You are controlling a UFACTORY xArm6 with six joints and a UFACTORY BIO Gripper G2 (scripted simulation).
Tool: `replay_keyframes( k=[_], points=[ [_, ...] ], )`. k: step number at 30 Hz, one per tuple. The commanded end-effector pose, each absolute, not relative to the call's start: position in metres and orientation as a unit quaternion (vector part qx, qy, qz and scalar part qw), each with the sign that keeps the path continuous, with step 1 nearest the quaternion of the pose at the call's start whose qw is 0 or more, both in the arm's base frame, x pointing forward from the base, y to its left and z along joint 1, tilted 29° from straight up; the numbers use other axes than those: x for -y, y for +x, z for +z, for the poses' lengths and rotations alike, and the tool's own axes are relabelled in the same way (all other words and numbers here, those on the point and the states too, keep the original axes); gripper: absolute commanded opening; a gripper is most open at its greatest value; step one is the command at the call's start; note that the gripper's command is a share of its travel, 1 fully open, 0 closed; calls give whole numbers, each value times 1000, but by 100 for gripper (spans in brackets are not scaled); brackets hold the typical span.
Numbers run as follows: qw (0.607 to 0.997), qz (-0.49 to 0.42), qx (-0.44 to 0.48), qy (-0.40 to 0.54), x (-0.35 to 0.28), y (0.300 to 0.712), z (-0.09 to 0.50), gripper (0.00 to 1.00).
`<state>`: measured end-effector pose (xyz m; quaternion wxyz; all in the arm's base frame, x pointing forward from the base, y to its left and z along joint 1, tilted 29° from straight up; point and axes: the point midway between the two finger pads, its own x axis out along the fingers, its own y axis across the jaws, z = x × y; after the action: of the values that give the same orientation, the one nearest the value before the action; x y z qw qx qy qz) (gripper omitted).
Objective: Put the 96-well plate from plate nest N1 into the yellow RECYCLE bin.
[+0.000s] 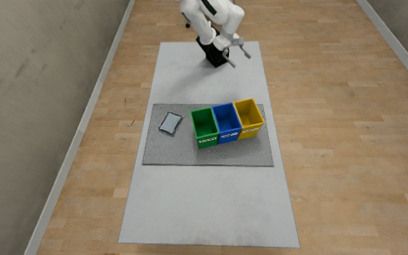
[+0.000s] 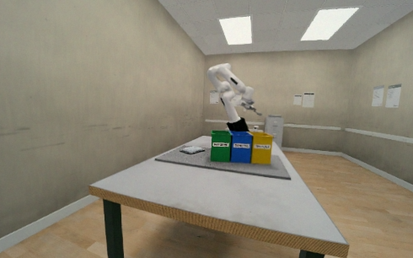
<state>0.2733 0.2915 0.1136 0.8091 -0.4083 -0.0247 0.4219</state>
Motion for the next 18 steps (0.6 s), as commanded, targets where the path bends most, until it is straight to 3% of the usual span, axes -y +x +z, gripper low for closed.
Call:
replay_keyframes(
  k=[1,17,18],
  points=[
    [809,422,26,-408,-292,274,114,100],
    [809,422,26,-408,-292,274,114,100],
    [809,422,26,-408,-292,274,114,37]
  ],
)
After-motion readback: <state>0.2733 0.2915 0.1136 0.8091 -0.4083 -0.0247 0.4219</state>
